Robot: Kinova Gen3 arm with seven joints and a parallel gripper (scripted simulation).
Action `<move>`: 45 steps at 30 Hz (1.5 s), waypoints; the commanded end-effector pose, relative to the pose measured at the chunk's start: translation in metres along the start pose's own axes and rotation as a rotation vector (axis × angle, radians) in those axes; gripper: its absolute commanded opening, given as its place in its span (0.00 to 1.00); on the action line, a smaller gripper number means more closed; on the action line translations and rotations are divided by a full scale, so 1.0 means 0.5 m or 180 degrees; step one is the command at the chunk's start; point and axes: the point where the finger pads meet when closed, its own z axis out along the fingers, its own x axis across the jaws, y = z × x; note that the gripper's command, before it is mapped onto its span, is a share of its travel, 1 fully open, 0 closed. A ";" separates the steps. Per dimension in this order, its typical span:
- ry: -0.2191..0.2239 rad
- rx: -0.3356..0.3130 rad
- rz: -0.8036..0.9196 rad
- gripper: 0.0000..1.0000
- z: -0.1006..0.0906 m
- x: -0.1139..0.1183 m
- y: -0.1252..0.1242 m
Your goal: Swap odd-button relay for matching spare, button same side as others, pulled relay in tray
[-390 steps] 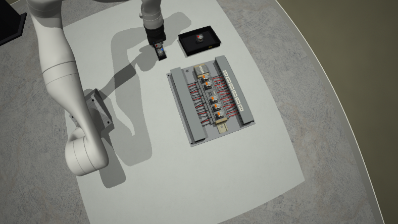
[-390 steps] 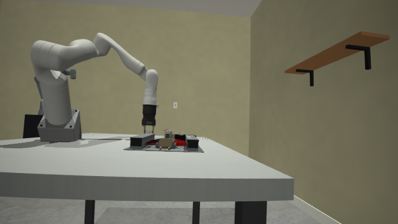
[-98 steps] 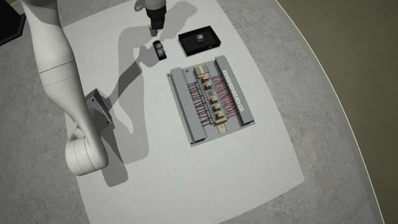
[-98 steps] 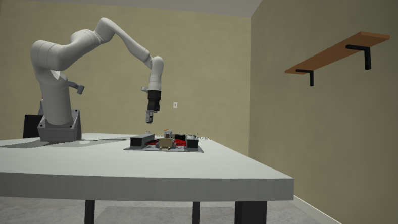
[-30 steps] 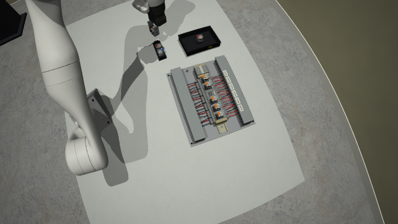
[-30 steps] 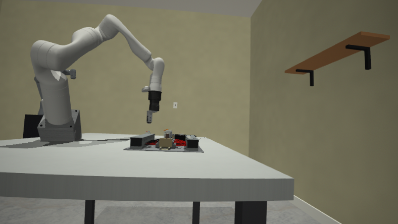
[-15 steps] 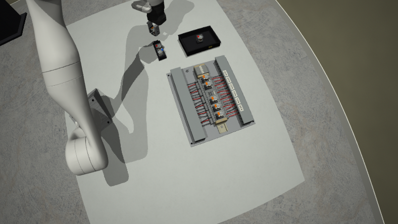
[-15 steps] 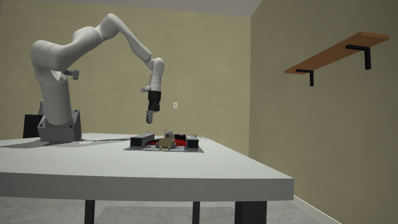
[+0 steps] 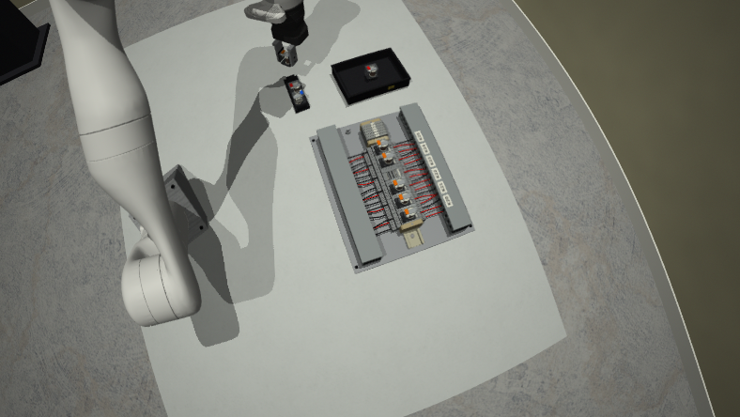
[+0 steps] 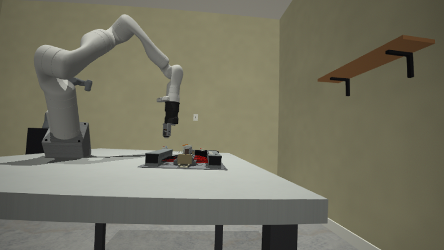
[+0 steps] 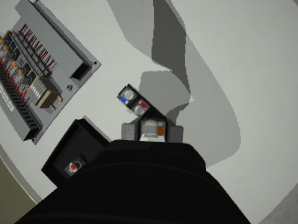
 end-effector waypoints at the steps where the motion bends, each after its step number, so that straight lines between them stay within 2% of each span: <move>1: 0.0008 -0.0008 -0.0031 0.00 -0.003 0.000 0.002; 11: 0.0014 -0.0010 -0.0166 0.00 -0.004 0.000 0.002; 45: 0.0006 -0.0011 -0.1630 0.00 -0.003 0.000 0.002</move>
